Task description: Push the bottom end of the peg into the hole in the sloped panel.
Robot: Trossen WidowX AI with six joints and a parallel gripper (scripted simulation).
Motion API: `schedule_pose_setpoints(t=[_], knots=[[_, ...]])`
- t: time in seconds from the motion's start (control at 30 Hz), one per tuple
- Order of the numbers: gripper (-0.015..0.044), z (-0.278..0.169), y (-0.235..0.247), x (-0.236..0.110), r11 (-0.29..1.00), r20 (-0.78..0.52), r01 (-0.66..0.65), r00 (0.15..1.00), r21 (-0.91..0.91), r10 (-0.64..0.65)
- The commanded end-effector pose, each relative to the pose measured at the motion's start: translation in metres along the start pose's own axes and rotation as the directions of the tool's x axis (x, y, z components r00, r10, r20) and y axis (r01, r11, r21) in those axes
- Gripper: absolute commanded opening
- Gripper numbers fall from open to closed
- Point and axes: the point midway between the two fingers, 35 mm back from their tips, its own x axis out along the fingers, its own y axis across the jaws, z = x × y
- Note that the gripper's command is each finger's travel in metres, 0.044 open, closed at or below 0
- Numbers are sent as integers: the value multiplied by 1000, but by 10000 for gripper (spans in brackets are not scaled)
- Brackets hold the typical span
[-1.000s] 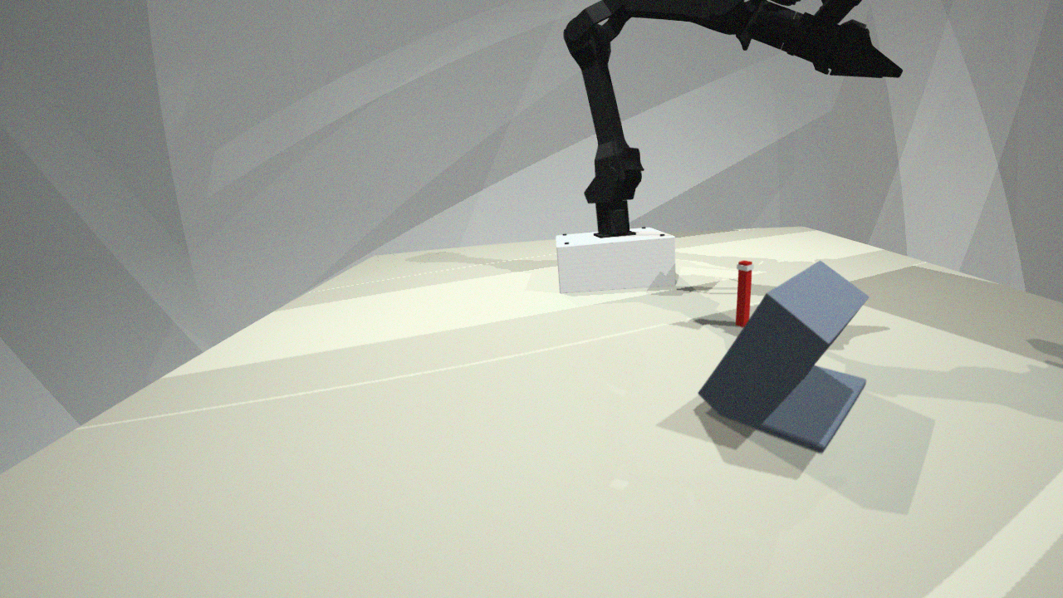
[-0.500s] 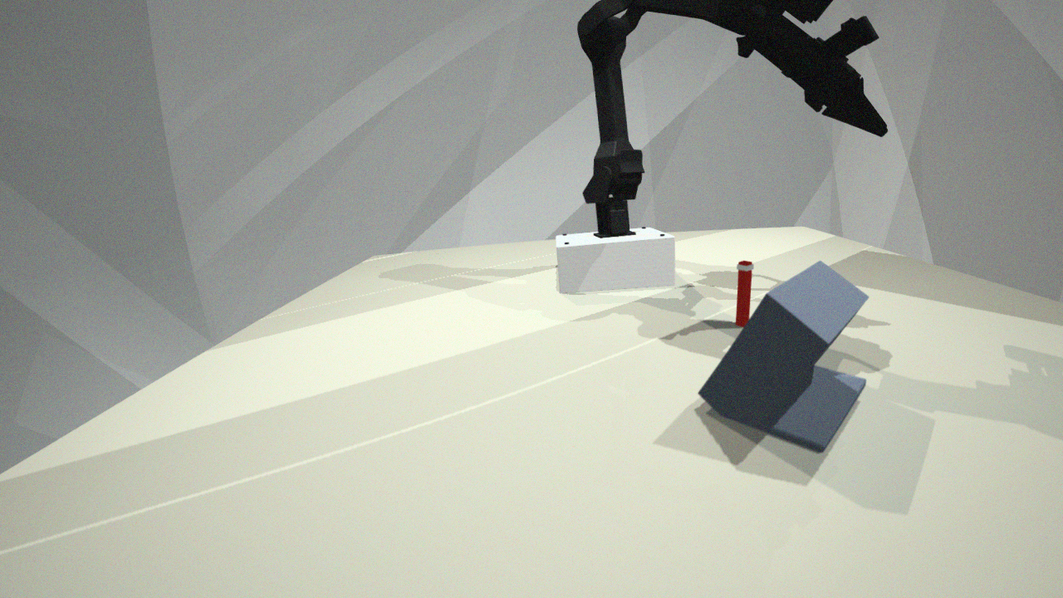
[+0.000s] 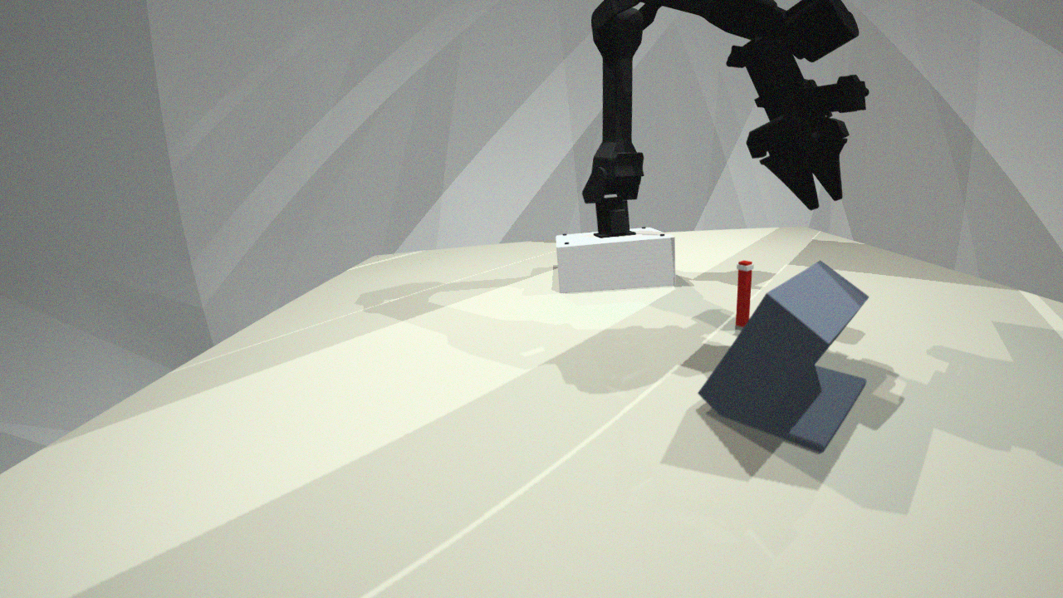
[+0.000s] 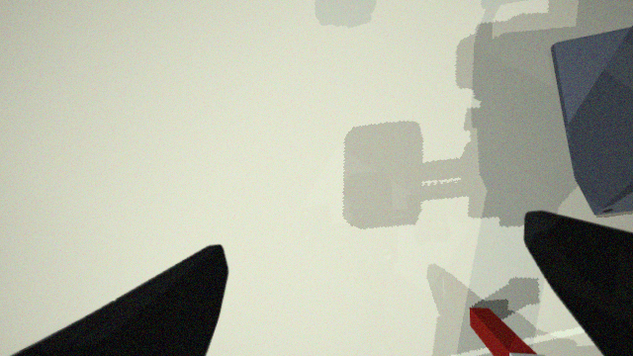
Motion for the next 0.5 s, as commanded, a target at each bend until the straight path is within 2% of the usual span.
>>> schedule_pose_setpoints(t=[0.0,0.33,0.47], knots=[[440,-18,-18,8,999,-100,29,995,20,-27],[440,-70,-62,17,994,-355,79,934,71,-49],[440,-75,-66,16,994,-371,81,927,74,-49]])
